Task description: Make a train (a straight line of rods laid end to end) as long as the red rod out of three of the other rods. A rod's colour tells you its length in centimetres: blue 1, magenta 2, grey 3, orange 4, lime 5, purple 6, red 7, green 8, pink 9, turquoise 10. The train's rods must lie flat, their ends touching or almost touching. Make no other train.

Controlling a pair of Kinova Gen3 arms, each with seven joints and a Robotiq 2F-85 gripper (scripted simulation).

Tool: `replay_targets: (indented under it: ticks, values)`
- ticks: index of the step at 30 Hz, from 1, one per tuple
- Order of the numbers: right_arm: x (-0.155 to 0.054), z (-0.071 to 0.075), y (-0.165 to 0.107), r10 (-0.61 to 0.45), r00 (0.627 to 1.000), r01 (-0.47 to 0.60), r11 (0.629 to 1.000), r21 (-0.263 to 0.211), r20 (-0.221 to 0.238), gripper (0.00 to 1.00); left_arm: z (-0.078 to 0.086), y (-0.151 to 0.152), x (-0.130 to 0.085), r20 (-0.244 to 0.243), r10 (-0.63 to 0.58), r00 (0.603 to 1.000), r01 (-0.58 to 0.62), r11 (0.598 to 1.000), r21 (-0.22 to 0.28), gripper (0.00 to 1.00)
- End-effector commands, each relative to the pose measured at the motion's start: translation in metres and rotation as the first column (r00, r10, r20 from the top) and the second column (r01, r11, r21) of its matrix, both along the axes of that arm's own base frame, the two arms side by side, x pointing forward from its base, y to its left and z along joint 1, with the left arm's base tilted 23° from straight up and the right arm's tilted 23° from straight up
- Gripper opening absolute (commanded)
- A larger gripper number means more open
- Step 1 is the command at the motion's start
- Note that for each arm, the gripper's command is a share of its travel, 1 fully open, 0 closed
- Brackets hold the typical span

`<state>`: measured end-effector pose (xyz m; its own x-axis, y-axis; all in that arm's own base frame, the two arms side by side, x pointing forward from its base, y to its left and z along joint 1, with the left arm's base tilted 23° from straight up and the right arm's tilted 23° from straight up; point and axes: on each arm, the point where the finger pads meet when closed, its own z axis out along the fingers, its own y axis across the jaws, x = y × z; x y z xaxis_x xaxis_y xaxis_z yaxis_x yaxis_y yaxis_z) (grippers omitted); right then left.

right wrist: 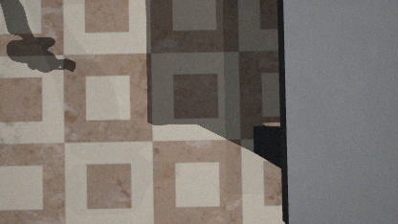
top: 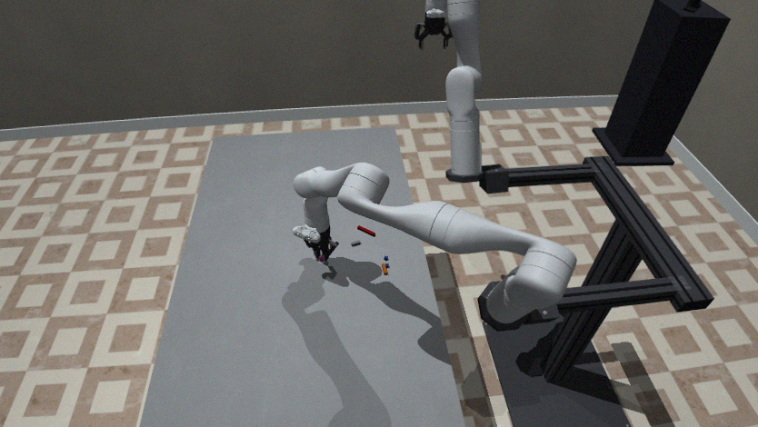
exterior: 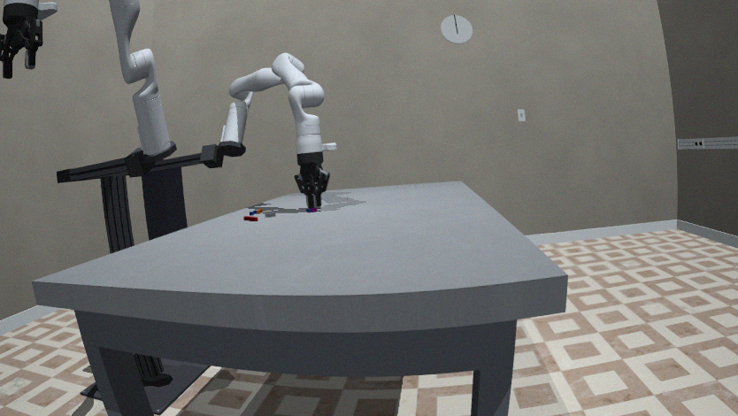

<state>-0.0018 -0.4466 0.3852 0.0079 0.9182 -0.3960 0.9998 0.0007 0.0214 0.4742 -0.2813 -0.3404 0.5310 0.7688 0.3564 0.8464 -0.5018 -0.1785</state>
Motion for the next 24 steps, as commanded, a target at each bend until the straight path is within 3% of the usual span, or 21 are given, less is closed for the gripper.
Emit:
replay_targets:
  ticks: [1,10,12,19,24]
  values:
    - [0.000,0.001,0.000,0.000,1.000,0.000,1.000,-0.001,0.001,1.000,0.009,-0.005,0.000,0.002,-0.001,1.000,0.001,1.000,-0.002,0.317]
    - [0.000,0.001,0.000,0.000,1.000,0.000,1.000,-0.001,0.001,1.000,0.051,-0.023,-0.002,0.002,-0.001,1.000,0.001,1.000,-0.002,0.317]
    - [0.000,0.001,0.000,0.000,1.000,0.000,1.000,-0.001,0.001,1.000,0.051,-0.023,-0.002,0.002,-0.001,1.000,0.001,1.000,-0.002,0.317]
    - [0.000,0.001,0.000,0.000,1.000,0.000,1.000,-0.001,0.001,1.000,0.076,-0.034,-0.003,0.002,-0.001,1.000,0.001,1.000,-0.002,0.317]
    - [0.000,0.001,0.000,0.000,1.000,0.000,1.000,-0.001,0.001,1.000,0.080,-0.035,-0.003,0.002,-0.001,1.000,0.001,1.000,-0.002,0.317]
